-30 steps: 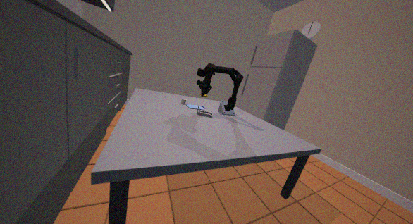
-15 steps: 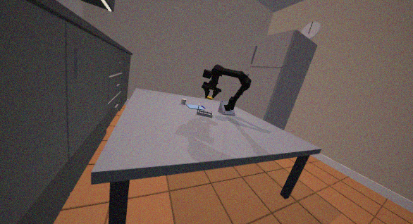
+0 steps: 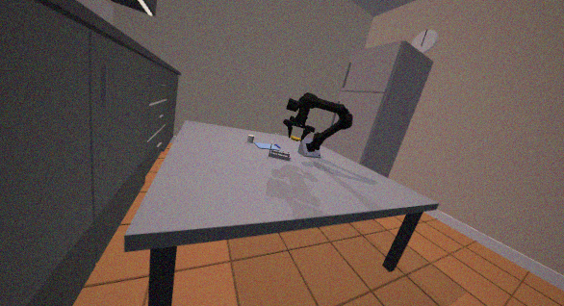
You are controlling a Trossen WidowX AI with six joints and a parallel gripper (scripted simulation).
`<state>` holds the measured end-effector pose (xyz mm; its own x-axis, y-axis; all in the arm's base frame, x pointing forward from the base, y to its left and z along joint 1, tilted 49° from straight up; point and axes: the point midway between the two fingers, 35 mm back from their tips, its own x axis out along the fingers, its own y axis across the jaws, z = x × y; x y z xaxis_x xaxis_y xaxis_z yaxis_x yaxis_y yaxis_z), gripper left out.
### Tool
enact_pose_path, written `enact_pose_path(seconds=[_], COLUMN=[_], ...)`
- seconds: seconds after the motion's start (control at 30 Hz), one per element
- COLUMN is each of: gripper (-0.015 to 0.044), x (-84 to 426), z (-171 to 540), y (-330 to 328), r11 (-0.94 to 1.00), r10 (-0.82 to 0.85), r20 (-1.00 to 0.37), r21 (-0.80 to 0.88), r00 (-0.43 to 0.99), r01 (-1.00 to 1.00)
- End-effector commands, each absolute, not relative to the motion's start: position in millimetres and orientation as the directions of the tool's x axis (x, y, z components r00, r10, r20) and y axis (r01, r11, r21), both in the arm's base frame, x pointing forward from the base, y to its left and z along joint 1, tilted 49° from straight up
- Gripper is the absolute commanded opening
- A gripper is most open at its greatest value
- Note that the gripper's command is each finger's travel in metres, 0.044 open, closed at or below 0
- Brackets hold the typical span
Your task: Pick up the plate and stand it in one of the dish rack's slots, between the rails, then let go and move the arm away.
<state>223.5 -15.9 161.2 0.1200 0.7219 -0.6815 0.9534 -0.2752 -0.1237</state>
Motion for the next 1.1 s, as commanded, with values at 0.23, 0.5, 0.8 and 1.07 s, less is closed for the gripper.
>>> enact_pose_path(seconds=[0.23, 0.5, 0.8, 1.07], gripper=[0.0, 0.0, 0.0, 0.0], x=[204.7, 195.1, 182.8, 176.6], z=[172.9, 156.5, 132.6, 115.0], y=[6.3, 12.9, 17.5, 17.1], r11=[-0.403, -0.335, -0.223, -0.122], r10=[0.729, 0.653, 0.492, 0.327], r20=[-0.673, -0.756, -0.87, -0.944], r21=[-0.274, -0.231, -0.162, -0.097], r00=[0.125, 0.048, -0.033, -0.052], r01=[0.873, 0.913, 0.961, 0.988])
